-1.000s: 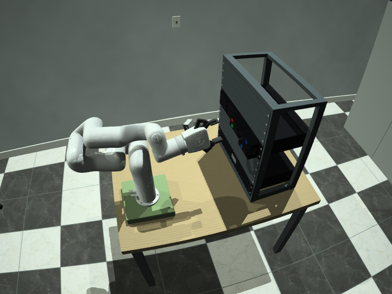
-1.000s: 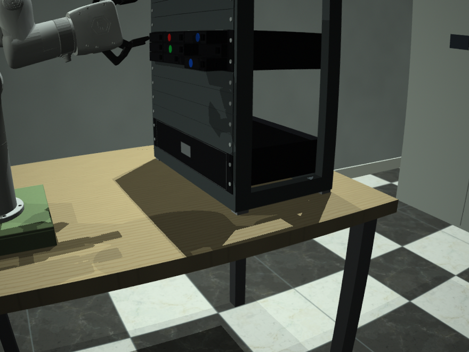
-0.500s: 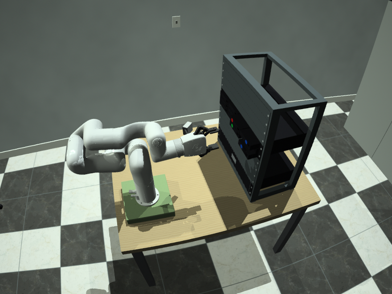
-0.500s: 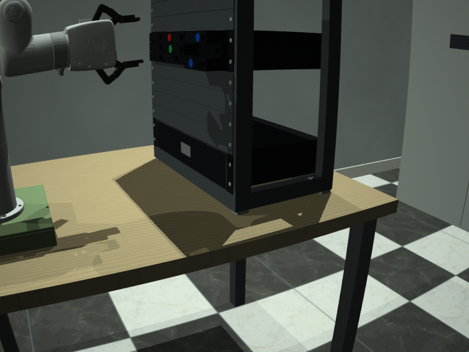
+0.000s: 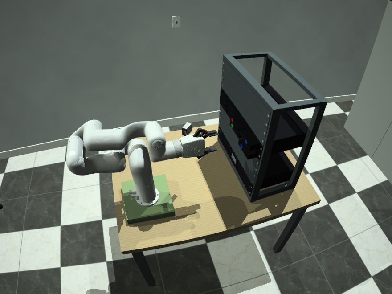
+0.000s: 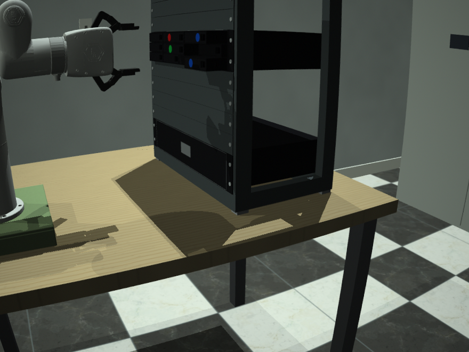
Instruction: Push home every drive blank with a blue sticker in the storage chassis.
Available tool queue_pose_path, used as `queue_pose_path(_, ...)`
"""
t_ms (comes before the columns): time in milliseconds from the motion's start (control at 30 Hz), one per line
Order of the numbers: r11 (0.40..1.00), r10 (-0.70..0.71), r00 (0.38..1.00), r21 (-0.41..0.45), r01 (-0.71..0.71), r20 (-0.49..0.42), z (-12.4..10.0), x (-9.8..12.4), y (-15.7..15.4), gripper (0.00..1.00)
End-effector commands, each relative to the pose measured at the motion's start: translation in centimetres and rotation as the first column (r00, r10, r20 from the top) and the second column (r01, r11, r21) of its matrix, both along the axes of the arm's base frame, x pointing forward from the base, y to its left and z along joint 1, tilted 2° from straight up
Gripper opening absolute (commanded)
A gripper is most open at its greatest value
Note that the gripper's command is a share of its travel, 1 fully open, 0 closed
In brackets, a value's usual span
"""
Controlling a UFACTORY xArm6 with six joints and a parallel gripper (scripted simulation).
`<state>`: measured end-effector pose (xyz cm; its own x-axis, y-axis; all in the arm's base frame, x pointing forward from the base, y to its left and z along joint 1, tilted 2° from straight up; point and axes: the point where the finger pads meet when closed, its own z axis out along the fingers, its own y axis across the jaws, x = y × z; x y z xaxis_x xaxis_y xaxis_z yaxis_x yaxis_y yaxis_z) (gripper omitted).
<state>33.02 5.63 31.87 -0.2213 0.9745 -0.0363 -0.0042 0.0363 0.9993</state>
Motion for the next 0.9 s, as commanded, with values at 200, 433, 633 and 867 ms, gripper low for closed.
queue_pose_path(200, 1.0, -0.001, 1.0, 0.004, 0.001, -0.003, -0.02, -0.03, 0.04, 1.0)
queue_pose_path(433, 1.0, -0.001, 1.0, 0.004, 0.001, -0.003, -0.02, -0.03, 0.04, 1.0)
queue_pose_path(633, 1.0, -0.001, 1.0, 0.004, 0.001, -0.003, -0.02, -0.01, 0.08, 1.0)
queue_pose_path(867, 1.0, -0.001, 1.0, 0.004, 0.001, -0.003, -0.02, 0.25, 0.62, 1.0)
